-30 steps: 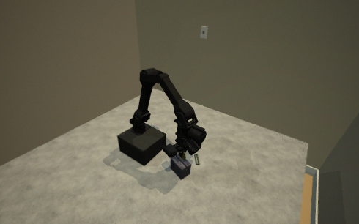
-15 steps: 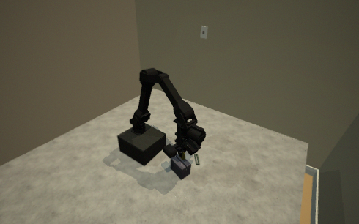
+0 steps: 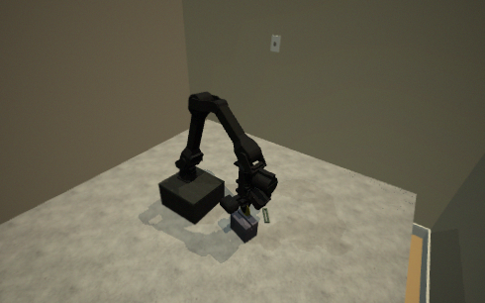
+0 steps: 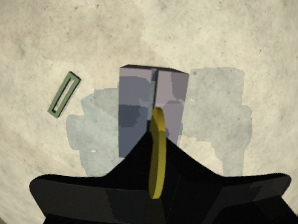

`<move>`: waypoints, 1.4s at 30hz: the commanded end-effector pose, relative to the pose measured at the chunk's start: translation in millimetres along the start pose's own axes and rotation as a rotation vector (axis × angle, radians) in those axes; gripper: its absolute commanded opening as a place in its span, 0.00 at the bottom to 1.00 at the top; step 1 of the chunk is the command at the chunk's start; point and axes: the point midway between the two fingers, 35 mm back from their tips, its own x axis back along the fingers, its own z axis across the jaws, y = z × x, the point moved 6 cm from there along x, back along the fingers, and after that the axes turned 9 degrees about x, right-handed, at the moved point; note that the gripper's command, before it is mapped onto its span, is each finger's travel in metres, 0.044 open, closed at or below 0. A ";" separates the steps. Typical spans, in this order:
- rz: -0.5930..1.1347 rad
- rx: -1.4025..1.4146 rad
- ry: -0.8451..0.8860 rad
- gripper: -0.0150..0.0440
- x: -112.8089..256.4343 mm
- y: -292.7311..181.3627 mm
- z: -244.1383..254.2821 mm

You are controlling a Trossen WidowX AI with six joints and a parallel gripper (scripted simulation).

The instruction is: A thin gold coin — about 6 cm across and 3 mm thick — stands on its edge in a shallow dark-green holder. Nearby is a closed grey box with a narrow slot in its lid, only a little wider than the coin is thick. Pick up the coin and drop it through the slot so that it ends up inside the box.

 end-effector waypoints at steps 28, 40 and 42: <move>0.000 -0.007 0.000 0.25 -9.0 -3.2 -0.3; 0.000 -0.003 0.000 0.25 -13.4 -1.8 -0.2; 0.000 -0.003 0.000 0.25 -14.1 -1.9 -0.2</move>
